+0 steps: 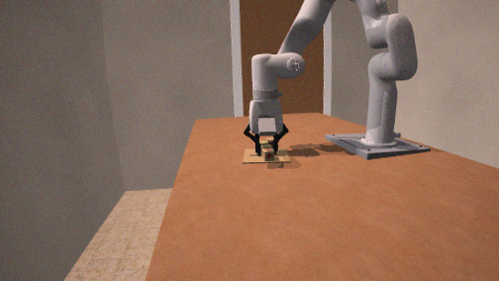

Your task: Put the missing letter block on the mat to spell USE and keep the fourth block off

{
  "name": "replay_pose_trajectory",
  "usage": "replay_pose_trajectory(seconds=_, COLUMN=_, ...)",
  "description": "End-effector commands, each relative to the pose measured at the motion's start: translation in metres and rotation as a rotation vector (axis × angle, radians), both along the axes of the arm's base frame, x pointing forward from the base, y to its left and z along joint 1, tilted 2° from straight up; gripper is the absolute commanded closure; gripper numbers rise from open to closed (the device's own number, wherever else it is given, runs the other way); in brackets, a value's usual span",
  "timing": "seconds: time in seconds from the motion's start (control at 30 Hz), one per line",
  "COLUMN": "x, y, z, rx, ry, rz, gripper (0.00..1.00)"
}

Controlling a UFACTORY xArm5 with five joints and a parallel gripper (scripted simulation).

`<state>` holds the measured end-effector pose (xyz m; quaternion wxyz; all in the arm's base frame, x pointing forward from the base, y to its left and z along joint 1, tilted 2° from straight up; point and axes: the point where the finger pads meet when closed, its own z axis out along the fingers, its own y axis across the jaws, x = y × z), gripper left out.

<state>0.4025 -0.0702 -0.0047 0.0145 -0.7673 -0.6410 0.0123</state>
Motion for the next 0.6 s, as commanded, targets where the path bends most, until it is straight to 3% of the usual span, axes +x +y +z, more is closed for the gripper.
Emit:
replay_pose_trajectory(seconds=0.0, x=0.001, y=0.000, z=0.003, rx=-0.001, ry=-0.004, rz=0.000, gripper=0.53)
replay_pose_trajectory(seconds=0.23, x=0.002, y=0.001, z=0.016, rx=-0.001, ry=-0.004, rz=0.000, gripper=0.53)
replay_pose_trajectory(seconds=0.57, x=0.004, y=0.001, z=0.067, rx=-0.001, ry=-0.004, rz=0.000, gripper=0.53)
